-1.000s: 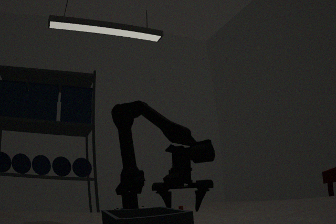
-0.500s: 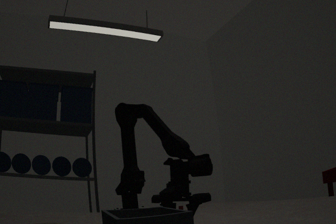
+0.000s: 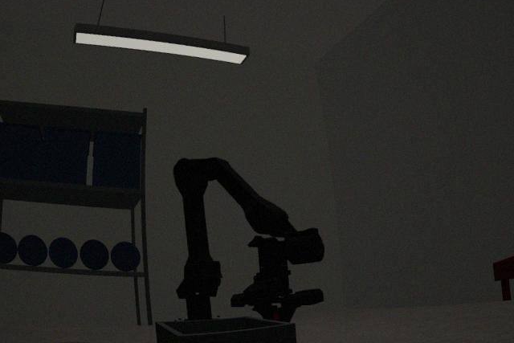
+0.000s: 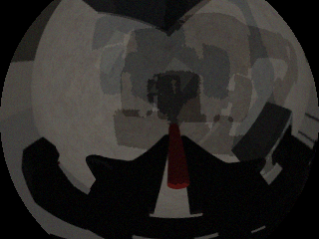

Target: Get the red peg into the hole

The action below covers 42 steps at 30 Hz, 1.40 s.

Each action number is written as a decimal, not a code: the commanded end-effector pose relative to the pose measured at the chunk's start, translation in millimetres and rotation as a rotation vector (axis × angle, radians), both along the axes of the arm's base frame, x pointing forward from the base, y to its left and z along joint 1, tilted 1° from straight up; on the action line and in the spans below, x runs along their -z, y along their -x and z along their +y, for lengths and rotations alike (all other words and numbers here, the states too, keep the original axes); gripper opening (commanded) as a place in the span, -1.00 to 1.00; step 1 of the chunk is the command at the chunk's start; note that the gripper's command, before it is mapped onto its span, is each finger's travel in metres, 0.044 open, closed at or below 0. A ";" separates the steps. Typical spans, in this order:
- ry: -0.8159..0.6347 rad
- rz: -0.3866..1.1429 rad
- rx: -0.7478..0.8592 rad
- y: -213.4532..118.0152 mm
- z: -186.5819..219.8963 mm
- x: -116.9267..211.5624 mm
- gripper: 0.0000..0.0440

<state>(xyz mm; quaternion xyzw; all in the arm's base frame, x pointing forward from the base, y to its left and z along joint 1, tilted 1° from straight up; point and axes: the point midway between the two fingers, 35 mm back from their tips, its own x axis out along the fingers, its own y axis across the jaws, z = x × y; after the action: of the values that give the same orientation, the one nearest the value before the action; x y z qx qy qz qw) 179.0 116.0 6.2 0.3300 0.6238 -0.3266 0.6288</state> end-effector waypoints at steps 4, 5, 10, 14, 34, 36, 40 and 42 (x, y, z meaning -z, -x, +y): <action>0.035 -0.067 -0.059 -12.3 -8.0 -22.2 -1.00; 0.040 -0.077 -0.068 -14.4 -9.1 -25.8 -1.00; 0.065 -0.125 -0.107 -26.1 -15.4 -45.7 -1.00; 0.084 -0.163 -0.127 -37.2 -21.2 -63.0 -1.00; 0.157 -0.260 -0.080 -94.3 -76.4 -116.0 -1.00; 0.161 -0.264 -0.066 -99.1 -83.5 -117.1 -1.00; 0.169 -0.268 -0.039 -107.8 -97.6 -117.7 -1.00; 0.172 -0.270 -0.025 -111.9 -104.5 -117.4 -1.00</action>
<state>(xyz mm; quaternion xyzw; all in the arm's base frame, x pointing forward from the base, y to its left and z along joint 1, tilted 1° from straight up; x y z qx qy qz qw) 284.0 21.7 122.9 0.3051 0.5137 -0.3169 0.7366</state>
